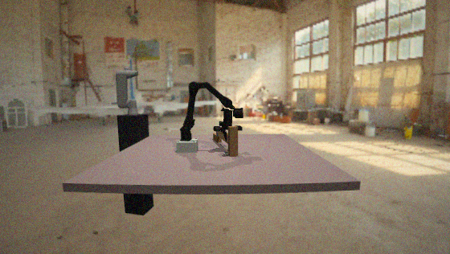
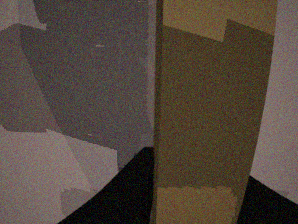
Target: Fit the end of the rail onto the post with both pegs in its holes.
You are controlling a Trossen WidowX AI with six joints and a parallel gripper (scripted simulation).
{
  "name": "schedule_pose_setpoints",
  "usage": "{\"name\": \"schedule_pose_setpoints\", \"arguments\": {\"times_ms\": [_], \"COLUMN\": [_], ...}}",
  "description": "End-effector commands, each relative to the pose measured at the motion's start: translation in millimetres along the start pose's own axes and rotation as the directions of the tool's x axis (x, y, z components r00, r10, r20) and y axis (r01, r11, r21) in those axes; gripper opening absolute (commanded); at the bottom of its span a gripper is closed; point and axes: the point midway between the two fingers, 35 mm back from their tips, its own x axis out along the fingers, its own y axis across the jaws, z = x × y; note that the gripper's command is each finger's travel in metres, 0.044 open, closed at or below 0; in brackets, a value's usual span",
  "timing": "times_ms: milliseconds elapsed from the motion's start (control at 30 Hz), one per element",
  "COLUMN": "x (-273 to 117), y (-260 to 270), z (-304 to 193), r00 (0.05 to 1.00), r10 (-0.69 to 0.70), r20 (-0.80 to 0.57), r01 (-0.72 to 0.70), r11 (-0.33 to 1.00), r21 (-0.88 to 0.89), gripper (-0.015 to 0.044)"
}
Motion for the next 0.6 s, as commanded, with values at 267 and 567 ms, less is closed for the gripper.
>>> {"name": "schedule_pose_setpoints", "arguments": {"times_ms": [267, 567], "x": [-0.9, -1.0], "y": [-1.2, -1.2], "z": [-5.3, -8.0], "r00": [1.0, 1.0], "r10": [-0.005, -0.005], "r20": [-0.005, -0.006], "r01": [0.005, 0.005], "r11": [1.0, 1.0], "r21": [-0.003, -0.003], "gripper": [0.0, 0.0]}}
